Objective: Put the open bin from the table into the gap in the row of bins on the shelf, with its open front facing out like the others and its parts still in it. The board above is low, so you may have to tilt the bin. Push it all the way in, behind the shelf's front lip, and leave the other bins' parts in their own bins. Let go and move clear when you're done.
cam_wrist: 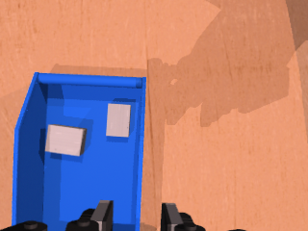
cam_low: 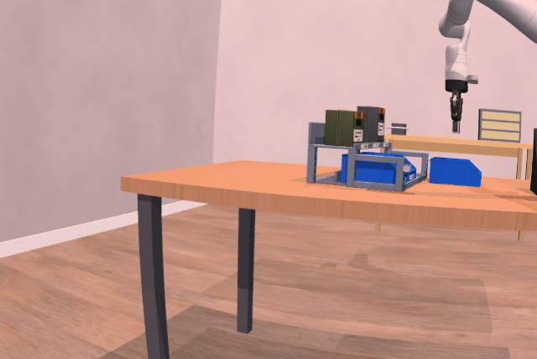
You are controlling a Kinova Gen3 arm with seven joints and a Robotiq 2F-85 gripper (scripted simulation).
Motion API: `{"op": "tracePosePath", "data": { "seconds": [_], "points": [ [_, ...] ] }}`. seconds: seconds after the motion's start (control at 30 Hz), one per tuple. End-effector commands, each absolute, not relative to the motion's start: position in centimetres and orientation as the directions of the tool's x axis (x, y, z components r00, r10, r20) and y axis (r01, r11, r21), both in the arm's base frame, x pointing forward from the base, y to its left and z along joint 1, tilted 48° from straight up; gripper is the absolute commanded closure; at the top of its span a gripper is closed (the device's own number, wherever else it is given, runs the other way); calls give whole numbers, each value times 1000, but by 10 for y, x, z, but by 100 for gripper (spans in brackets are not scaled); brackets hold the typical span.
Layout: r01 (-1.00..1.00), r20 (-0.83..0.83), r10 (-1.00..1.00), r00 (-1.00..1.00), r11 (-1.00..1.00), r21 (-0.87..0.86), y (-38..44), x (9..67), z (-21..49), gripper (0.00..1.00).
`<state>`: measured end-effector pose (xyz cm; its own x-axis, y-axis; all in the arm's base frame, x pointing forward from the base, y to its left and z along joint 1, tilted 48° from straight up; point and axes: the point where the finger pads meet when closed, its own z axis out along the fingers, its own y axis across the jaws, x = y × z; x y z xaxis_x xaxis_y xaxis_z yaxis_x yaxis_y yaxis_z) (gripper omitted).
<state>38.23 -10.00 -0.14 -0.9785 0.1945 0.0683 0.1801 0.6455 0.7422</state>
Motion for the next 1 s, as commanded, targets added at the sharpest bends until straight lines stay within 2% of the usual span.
{"op": "tracePosePath", "data": {
  "seconds": [0.0,0.97],
  "points": [
    [180,67,196,-978,646,742,-99,383,-3,65],
    [180,67,196,-978,646,742,-95,383,-6,65]
  ]
}}
